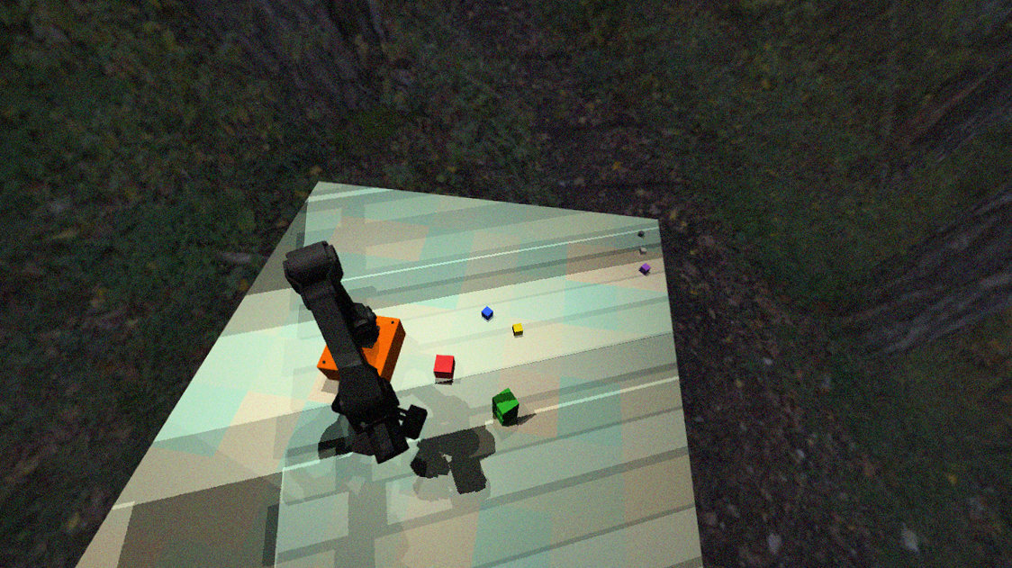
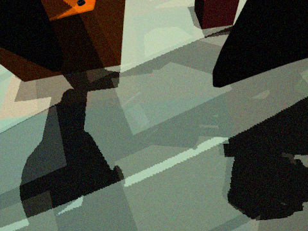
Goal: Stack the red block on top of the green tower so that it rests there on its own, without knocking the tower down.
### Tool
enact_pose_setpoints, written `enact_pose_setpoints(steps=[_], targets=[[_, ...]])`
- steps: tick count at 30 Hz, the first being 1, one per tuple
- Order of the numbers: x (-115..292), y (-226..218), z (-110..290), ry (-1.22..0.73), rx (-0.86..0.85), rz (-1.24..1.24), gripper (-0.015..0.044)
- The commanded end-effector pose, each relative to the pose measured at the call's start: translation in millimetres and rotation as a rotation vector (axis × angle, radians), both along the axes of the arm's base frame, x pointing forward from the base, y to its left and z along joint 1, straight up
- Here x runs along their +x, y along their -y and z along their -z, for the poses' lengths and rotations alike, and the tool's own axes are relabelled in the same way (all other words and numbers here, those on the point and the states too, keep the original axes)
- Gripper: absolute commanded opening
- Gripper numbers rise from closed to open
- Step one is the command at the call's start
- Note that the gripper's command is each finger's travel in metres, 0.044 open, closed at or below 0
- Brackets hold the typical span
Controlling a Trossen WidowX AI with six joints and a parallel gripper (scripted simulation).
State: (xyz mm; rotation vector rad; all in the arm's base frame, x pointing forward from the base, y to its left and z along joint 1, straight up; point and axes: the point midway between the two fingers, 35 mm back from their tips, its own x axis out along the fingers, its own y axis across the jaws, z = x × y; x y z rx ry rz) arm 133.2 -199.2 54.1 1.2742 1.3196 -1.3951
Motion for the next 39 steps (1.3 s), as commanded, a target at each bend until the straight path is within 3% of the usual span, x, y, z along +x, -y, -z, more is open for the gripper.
enact_pose_setpoints(steps=[1,14,30,39], targets=[[14.1,-15.4,-2.0,0.026,0.01,-0.18,0.044],[60.8,-78.4,-11.0,0.109,0.033,-0.867,0.044],[85.0,-166.2,-20.2,0.195,0.061,-1.714,0.044],[86.7,-173.3,-17.3,0.201,0.062,-1.781,0.044]])
